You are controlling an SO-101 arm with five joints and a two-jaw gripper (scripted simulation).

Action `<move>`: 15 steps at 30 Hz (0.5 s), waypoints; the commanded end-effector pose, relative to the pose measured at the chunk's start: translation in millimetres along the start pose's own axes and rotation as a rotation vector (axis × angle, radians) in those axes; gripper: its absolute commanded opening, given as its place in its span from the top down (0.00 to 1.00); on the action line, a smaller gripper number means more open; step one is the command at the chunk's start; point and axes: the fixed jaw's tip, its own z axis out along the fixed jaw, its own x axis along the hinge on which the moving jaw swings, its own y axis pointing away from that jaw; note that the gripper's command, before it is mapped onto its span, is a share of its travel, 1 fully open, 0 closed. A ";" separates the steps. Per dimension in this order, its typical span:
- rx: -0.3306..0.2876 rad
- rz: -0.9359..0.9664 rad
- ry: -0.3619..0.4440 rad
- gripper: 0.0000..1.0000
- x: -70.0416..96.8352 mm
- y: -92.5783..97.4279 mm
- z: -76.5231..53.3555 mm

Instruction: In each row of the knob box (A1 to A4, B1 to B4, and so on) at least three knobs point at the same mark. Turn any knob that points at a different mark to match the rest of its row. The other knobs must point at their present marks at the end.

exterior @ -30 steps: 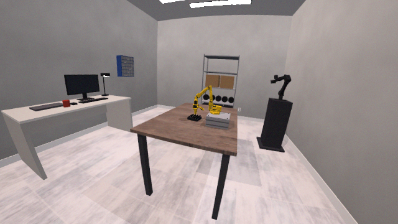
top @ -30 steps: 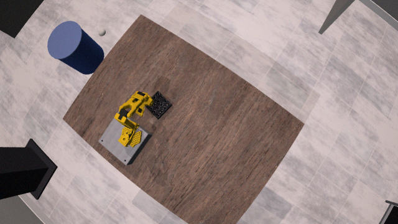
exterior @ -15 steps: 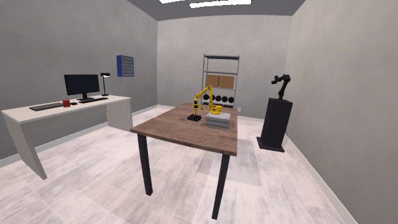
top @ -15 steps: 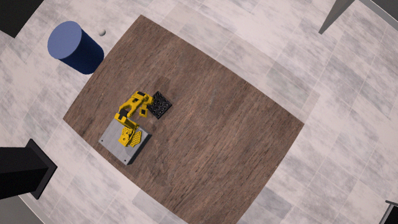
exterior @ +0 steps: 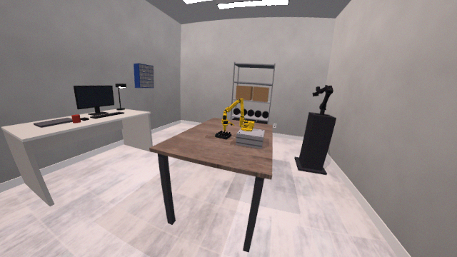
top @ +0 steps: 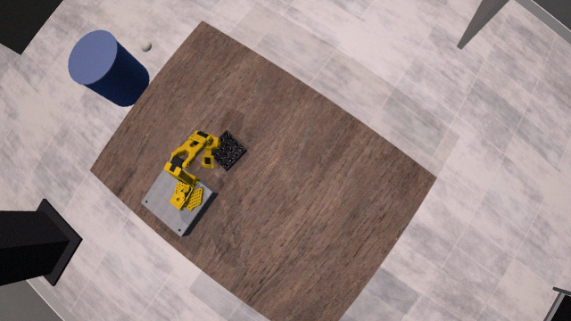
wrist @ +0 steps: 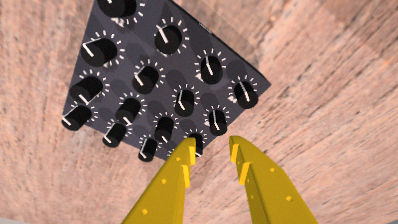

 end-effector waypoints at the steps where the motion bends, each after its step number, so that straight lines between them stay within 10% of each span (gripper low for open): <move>1: -0.004 -0.016 0.017 0.90 1.3 0.1 -1.8; 15: -0.004 -0.019 0.017 0.90 3.4 0.7 -2.0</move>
